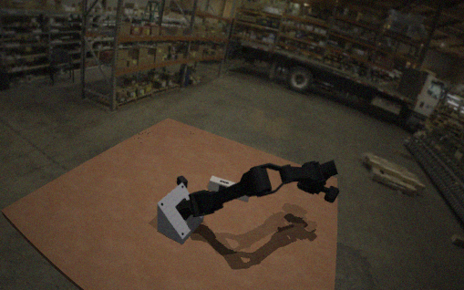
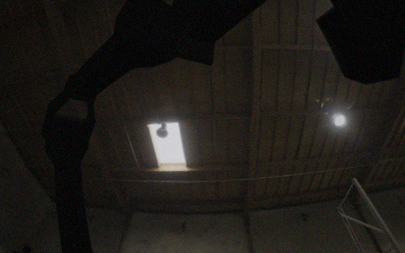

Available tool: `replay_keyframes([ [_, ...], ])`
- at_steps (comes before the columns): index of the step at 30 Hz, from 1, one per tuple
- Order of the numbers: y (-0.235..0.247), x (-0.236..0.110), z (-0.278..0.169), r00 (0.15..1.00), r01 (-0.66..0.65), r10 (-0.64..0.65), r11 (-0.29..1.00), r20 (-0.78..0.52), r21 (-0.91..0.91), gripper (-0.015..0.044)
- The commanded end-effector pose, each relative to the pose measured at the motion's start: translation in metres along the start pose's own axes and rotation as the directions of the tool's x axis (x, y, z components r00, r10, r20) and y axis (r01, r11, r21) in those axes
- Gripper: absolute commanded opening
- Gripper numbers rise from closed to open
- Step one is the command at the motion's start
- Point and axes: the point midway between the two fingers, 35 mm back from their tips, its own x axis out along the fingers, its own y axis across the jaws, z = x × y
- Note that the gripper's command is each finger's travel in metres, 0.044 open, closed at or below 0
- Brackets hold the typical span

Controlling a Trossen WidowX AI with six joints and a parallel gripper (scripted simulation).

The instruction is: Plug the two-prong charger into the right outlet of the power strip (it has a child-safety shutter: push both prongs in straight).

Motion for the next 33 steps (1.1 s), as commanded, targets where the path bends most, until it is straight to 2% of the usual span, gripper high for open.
replay_keyframes([
  [1,0.047,0.008,0.001,0.994,-0.103,0.102,0.994,-0.024,-0.029,0.044],
  [16,0.171,0.0,0.009,0.933,-0.359,0.354,0.928,-0.071,-0.099,0.044],
  [33,0.298,-0.045,-0.003,0.813,-0.582,0.552,0.788,-0.186,-0.202,0.044],
])
